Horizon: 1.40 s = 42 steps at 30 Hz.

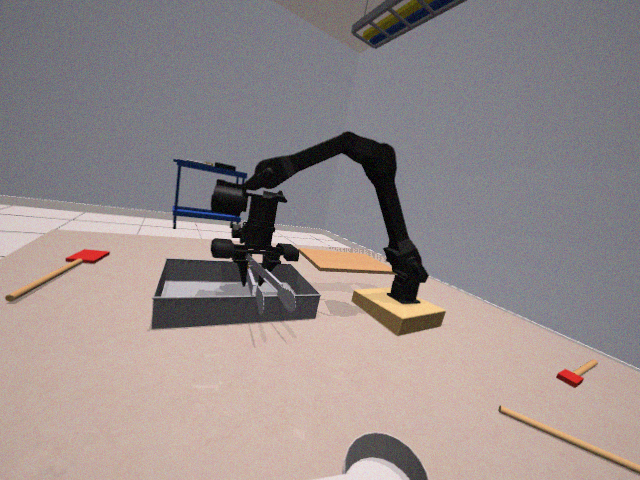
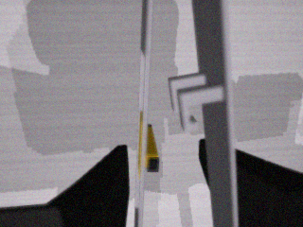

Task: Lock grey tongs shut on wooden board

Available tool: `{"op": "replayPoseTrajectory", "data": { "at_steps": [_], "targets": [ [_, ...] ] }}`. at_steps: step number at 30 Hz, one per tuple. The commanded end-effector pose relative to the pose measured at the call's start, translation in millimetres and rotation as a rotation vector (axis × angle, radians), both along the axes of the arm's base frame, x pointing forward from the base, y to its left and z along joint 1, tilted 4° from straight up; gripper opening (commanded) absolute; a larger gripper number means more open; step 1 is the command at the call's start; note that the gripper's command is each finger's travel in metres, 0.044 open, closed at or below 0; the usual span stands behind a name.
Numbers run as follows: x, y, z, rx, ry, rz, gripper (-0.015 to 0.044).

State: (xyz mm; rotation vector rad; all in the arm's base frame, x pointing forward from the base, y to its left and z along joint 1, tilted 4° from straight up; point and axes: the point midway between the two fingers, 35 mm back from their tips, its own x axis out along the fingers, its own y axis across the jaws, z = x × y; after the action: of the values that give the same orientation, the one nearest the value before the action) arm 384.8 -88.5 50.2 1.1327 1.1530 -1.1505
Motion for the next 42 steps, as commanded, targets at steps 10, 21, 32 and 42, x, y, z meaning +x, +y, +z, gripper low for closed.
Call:
{"op": "replayPoseTrajectory", "data": {
  "at_steps": [10,21,32,42],
  "targets": [
    [0.2,0.0,0.3,0.000,-0.001,0.000,0.0075],
    [0.2,0.0,0.3,0.000,-0.001,0.000,-0.0038],
    [3.3,0.8,22.4,-0.001,-0.001,0.001,-0.0150],
    [-6.7,9.3,127.7,-0.004,0.002,0.003,-0.0150]
  ]
}}
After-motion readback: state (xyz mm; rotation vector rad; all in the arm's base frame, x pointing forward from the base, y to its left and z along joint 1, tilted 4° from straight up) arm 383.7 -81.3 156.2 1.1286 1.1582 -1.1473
